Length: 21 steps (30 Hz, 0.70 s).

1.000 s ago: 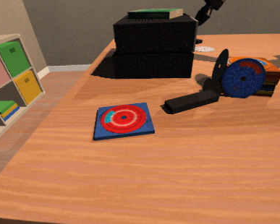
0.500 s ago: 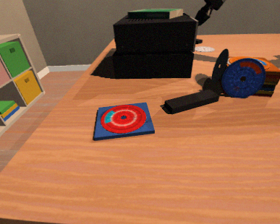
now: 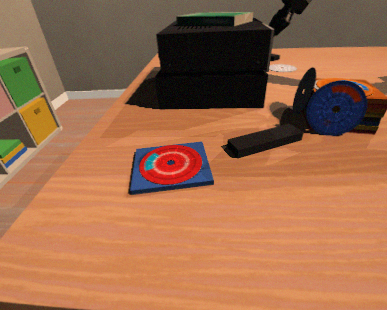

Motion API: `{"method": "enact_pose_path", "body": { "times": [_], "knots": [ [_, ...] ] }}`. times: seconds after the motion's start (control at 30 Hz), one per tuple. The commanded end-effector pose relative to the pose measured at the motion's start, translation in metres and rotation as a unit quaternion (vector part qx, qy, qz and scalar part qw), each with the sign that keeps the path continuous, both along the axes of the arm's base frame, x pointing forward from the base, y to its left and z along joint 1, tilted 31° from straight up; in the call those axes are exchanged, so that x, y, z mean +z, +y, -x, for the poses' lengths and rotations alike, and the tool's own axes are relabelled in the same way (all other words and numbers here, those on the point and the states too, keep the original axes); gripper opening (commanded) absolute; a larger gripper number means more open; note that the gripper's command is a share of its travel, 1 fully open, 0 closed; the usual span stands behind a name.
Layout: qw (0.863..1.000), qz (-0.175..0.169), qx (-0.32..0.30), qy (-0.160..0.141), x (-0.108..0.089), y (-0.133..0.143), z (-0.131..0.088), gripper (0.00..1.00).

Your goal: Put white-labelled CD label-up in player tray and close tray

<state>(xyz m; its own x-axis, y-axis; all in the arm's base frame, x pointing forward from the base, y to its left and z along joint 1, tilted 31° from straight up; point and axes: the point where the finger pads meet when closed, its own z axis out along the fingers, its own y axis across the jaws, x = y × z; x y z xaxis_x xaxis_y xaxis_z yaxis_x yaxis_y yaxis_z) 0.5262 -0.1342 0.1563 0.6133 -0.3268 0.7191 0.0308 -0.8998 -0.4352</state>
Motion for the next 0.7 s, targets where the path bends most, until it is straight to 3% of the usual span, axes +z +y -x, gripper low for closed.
{"method": "enact_pose_path", "body": {
  "times": [0.0, 0.67],
  "knots": [
    [1.0, 0.001, 0.0, -0.001, 0.0013, -0.0003, -0.0017, 0.1],
    [1.0, 0.001, 0.0, -0.001, 0.0037, -0.0007, -0.0091, 0.1]
  ]
}}
